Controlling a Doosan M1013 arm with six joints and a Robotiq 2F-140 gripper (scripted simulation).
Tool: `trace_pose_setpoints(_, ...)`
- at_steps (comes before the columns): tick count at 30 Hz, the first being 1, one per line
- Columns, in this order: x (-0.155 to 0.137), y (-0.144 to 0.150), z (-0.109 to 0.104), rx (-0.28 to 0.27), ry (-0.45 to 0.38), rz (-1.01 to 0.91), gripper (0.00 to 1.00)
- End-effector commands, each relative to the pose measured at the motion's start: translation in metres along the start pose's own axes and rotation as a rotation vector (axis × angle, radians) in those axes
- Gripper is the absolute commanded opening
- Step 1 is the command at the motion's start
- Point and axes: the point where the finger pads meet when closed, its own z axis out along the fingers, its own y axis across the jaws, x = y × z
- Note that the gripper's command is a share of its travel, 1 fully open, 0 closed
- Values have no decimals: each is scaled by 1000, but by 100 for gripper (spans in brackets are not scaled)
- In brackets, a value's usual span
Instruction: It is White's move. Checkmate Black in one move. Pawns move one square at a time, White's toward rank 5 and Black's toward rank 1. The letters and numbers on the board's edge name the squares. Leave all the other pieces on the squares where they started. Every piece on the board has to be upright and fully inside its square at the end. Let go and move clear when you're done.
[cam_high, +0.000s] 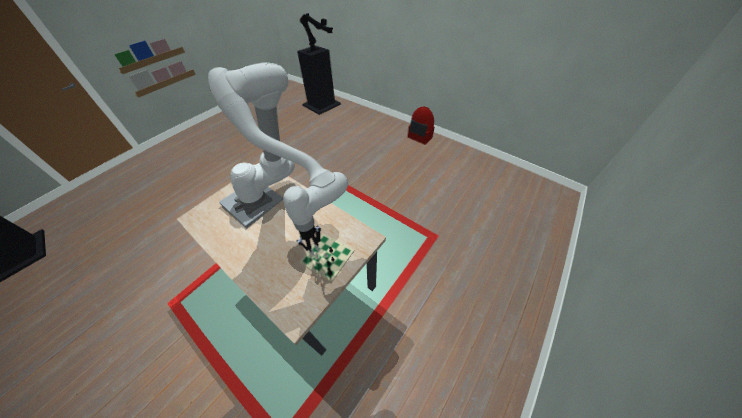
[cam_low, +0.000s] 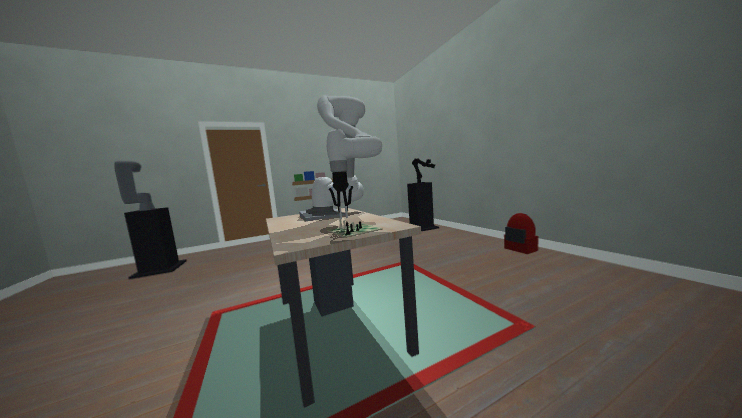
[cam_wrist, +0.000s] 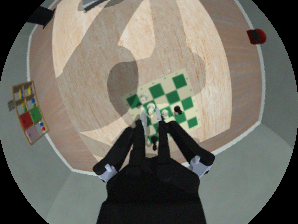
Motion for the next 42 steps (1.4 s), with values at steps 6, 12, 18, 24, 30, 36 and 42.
trace_pose_setpoints(6,0,0,0,0,0,0,25)
trace_pose_setpoints(12,0,0,0,0,0,0,25)
trace_pose_setpoints(18,0,0,0,0,0,0,25)
trace_pose_setpoints(24,0,0,0,0,0,0,25)
trace_pose_setpoints(30,0,0,0,0,0,0,25)
trace_pose_setpoints(36,0,0,2,0,0,0,25)
trace_pose_setpoints(42,0,0,9,0,0,0,25)
